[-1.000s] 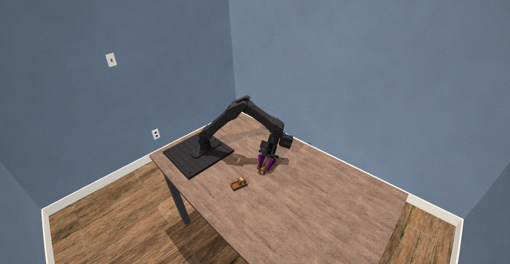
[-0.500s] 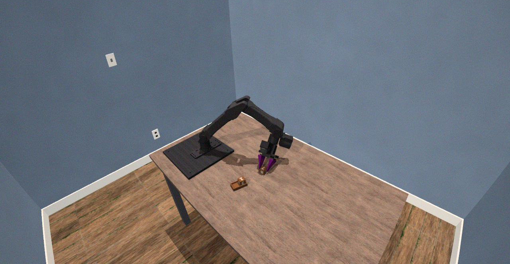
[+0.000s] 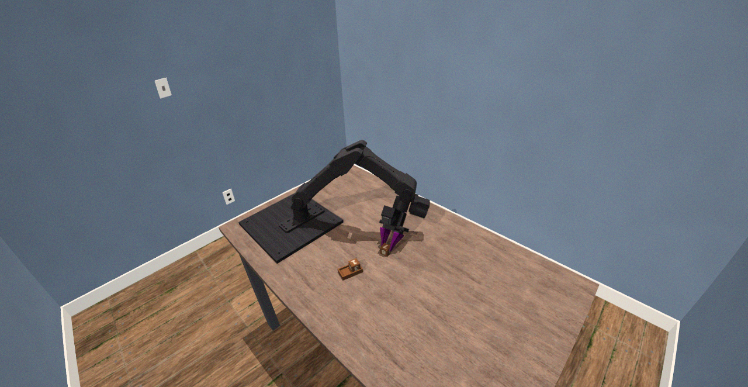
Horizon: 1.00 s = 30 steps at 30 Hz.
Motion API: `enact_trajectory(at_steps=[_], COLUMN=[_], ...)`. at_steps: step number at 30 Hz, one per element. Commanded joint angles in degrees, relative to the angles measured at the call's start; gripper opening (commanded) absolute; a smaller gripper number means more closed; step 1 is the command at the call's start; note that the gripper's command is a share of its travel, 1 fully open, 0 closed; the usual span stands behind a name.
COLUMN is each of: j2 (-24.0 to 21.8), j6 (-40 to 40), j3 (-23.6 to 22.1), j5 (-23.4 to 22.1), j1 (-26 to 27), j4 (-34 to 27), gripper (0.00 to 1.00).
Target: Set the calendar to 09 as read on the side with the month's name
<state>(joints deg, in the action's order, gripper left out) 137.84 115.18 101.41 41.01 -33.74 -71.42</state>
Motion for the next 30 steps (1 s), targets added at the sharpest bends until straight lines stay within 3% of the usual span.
enact_trajectory(at_steps=[1,30], j2=[-0.52,-1.12], j6=[0.03,0.03], j3=[0.18,0.73], j5=[1.12,1.12], j1=[-0.04,-0.04], j4=[-0.04,-1.19], gripper=[0.27,0.27])
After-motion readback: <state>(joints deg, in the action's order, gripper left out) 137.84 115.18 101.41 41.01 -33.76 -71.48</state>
